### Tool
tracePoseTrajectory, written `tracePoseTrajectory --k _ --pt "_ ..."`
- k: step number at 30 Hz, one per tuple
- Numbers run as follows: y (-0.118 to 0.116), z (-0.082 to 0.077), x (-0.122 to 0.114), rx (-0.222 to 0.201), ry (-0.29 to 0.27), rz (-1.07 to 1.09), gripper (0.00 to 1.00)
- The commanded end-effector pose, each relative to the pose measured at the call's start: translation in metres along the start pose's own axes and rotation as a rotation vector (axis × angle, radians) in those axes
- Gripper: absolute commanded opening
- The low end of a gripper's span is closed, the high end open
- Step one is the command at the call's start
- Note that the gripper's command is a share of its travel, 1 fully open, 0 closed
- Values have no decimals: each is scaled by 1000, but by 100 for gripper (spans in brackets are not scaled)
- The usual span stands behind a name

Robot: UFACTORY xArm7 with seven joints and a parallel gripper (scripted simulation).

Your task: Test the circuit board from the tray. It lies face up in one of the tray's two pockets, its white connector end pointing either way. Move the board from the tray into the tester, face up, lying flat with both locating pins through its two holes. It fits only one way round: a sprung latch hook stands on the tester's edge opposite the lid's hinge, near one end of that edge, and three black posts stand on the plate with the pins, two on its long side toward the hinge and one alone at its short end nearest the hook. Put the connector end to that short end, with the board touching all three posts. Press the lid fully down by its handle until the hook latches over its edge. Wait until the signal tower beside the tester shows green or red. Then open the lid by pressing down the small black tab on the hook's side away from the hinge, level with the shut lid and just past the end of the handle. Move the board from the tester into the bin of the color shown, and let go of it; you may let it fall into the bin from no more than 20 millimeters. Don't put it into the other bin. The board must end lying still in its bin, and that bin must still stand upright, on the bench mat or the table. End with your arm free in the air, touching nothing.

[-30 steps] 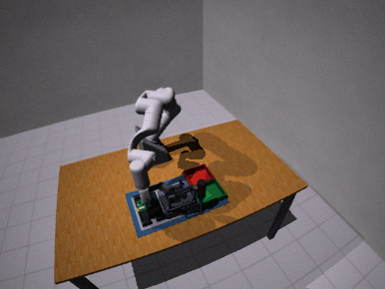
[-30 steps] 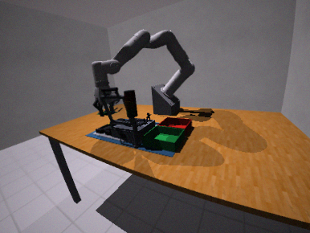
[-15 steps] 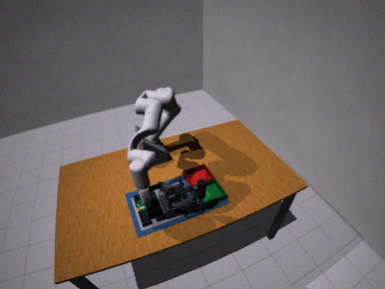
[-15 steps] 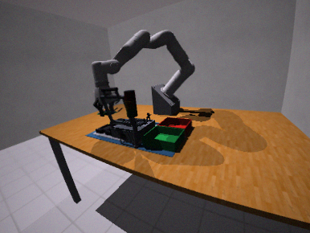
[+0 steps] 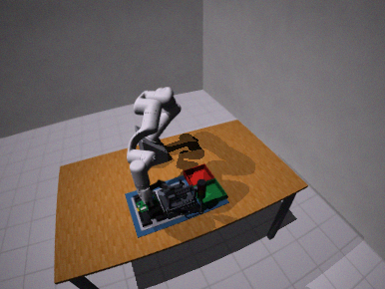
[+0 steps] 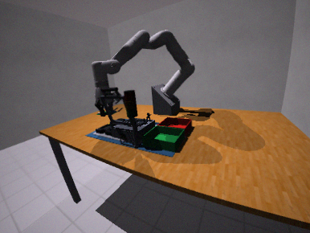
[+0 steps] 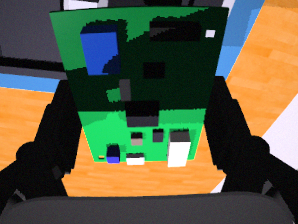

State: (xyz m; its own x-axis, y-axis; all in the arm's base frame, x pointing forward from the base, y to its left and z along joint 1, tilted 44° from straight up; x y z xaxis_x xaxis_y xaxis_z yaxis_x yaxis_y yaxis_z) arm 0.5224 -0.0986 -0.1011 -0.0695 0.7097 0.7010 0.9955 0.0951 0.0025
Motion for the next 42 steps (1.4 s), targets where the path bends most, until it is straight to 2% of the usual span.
tracePoseTrajectory --k 1,10,12,27,29,42 --pt "1 -3 -1 -5 -3 -99 79" --pt "1 -3 -1 -4 -4 -352 79" --pt "1 -3 -1 -4 -4 -352 79" --pt "1 -3 -1 -4 -5 -815 79" --pt "1 -3 -1 -4 -5 -815 79" --pt "1 -3 -1 -3 -5 -1230 79"
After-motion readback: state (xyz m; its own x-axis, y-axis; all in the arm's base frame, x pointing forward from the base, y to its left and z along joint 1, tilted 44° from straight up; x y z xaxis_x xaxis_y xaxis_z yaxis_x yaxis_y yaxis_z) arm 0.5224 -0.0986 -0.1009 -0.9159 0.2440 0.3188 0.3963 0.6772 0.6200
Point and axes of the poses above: the point where the finger pads meet when closed, its own z axis out along the fingers, its own y axis across the jaws, x = y × z, the point moved 6 cm from there along -z, back along the fingers, and after that the axes turned 10 degrees about z, right-handed, at the moved point
